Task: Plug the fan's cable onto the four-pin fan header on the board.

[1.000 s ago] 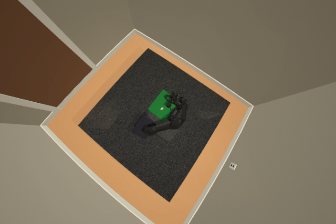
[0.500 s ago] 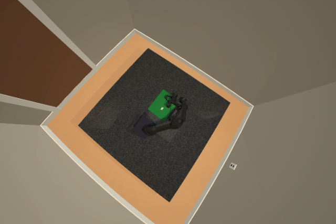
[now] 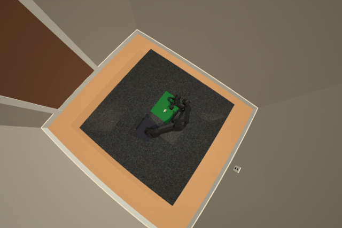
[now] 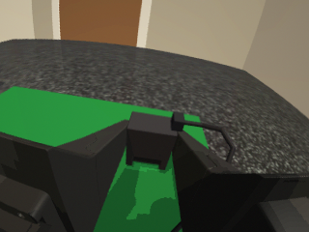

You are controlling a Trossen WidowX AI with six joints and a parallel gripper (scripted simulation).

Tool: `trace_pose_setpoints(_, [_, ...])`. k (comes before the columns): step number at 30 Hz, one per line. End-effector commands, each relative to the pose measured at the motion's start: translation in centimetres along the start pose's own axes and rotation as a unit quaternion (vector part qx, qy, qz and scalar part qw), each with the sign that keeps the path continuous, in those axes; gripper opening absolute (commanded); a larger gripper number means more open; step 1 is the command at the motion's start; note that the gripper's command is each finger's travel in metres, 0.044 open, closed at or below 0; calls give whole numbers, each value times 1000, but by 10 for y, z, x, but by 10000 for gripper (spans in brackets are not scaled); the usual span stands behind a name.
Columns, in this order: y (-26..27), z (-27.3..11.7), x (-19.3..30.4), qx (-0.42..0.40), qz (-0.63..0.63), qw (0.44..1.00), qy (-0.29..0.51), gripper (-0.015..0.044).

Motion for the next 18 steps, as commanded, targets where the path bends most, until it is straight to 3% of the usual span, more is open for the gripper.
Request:
trace_pose_setpoints(1, [-1,1,5,0,-2,1000,3,0])
trace_pose_setpoints(18, [-1,1,7,0,0,1000,0,0])
Point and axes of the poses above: the point midway between the two fingers, 35 mm back from their tips, its own z axis out along the fingers, its own y axis across the jaws, x = y × z, the point moved 2 cm from there along -z, back along the fingers, and after that the axes turned 7 degrees about z, right-handed, at the moved point
